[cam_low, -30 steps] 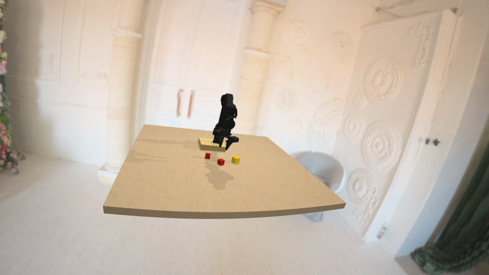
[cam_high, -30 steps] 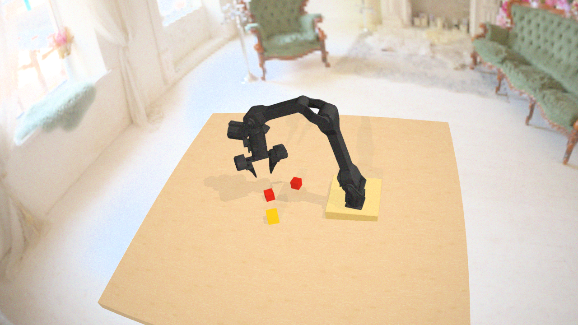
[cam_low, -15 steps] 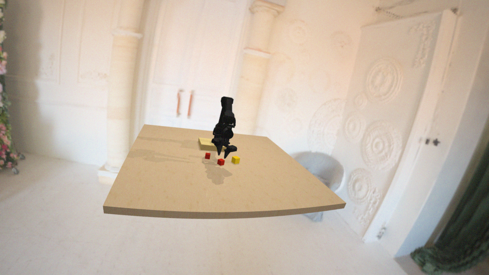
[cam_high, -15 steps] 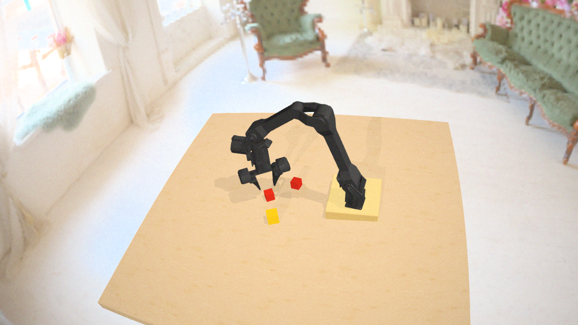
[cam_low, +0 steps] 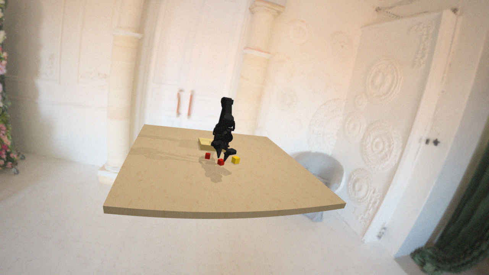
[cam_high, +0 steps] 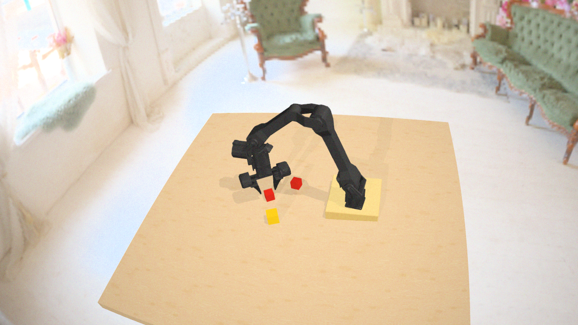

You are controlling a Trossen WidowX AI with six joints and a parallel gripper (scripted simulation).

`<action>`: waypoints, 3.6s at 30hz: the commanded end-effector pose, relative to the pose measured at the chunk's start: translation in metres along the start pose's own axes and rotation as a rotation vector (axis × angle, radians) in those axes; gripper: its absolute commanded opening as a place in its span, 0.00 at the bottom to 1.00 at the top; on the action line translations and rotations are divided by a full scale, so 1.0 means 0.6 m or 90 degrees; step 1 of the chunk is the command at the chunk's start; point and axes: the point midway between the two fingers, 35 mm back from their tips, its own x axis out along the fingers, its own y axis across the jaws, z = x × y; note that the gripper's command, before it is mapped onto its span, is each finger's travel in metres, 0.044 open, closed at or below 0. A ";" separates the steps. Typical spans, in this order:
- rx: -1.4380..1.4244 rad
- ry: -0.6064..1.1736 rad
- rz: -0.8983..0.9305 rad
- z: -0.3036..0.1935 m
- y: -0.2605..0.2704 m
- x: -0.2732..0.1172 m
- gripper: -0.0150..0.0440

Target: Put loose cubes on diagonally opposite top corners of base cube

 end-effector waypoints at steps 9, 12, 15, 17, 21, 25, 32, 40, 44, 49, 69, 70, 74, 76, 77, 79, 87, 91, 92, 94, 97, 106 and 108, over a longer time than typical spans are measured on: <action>0.004 0.007 -0.003 -0.004 -0.003 0.030 0.66; 0.004 0.007 -0.003 -0.004 -0.003 0.030 0.53; 0.004 0.007 -0.003 -0.004 -0.003 0.030 0.43; 0.004 0.007 -0.003 -0.004 -0.003 0.030 0.43; 0.002 0.007 -0.003 -0.004 -0.002 0.024 0.43; -0.001 0.007 -0.002 -0.003 0.001 0.011 0.43; 0.000 0.007 -0.002 0.000 0.004 -0.022 0.43; 0.001 0.007 -0.002 0.002 0.005 -0.062 0.43; 0.002 0.007 -0.003 0.002 0.005 -0.082 0.43; 0.003 0.007 -0.003 0.001 0.003 -0.108 0.43; -0.053 0.008 -0.002 -0.036 0.008 -0.145 0.43; -0.062 0.008 -0.002 -0.041 0.009 -0.143 0.43; -0.097 0.009 -0.002 -0.062 0.014 -0.138 0.43; -0.115 0.009 -0.001 -0.072 0.015 -0.136 0.43; -0.123 0.009 -0.001 -0.077 0.016 -0.134 0.43; -0.141 0.010 -0.001 -0.088 0.018 -0.131 0.43; -0.211 0.011 0.000 -0.129 0.021 -0.121 0.43; -0.246 0.012 0.000 -0.149 0.022 -0.115 0.43; -0.255 0.012 0.001 -0.154 0.022 -0.113 0.43; -0.273 0.013 0.001 -0.164 0.021 -0.111 0.43; -0.299 0.013 0.001 -0.180 0.020 -0.106 0.43; -0.378 0.016 0.002 -0.224 0.015 -0.093 0.43; -0.390 0.016 0.003 -0.230 0.013 -0.091 0.43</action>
